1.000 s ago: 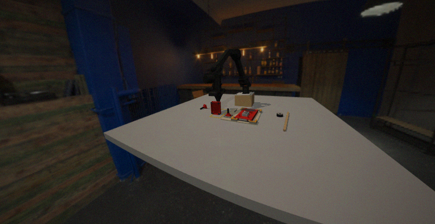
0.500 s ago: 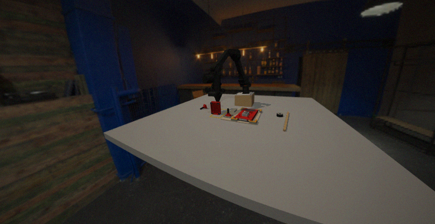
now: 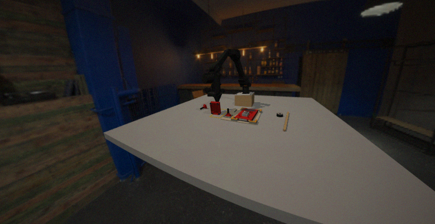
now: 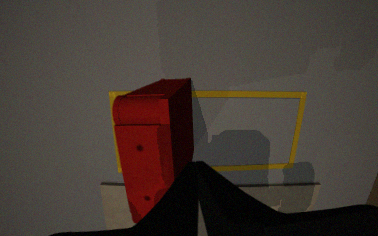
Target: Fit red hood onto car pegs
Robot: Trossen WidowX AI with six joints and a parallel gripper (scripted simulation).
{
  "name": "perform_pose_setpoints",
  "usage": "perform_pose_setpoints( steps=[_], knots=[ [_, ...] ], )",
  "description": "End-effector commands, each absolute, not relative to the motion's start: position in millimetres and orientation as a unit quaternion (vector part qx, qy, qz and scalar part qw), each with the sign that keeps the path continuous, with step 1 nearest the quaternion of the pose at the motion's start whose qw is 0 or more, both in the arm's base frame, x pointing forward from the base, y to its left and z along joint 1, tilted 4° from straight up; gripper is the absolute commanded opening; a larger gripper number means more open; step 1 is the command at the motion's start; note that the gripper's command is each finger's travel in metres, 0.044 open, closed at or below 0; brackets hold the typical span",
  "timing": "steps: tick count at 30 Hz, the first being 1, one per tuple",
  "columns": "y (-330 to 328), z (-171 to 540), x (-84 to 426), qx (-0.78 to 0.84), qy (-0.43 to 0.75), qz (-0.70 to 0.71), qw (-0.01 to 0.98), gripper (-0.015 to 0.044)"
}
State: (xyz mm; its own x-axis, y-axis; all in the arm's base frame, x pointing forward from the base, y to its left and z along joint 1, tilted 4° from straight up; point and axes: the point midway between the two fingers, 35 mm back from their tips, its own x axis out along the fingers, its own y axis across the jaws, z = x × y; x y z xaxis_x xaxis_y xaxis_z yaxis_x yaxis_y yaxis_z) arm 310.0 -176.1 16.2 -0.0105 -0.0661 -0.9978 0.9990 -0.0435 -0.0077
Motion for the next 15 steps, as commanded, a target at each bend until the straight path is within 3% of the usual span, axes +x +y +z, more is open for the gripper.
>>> perform_pose_setpoints(
  steps=[1,15],
  knots=[
    [-177.1,16.8,313.1,0.492,0.472,-0.531,0.503,0.0],
    [-177.3,16.8,320.8,0.492,0.472,-0.531,0.503,0.0]
  ],
)
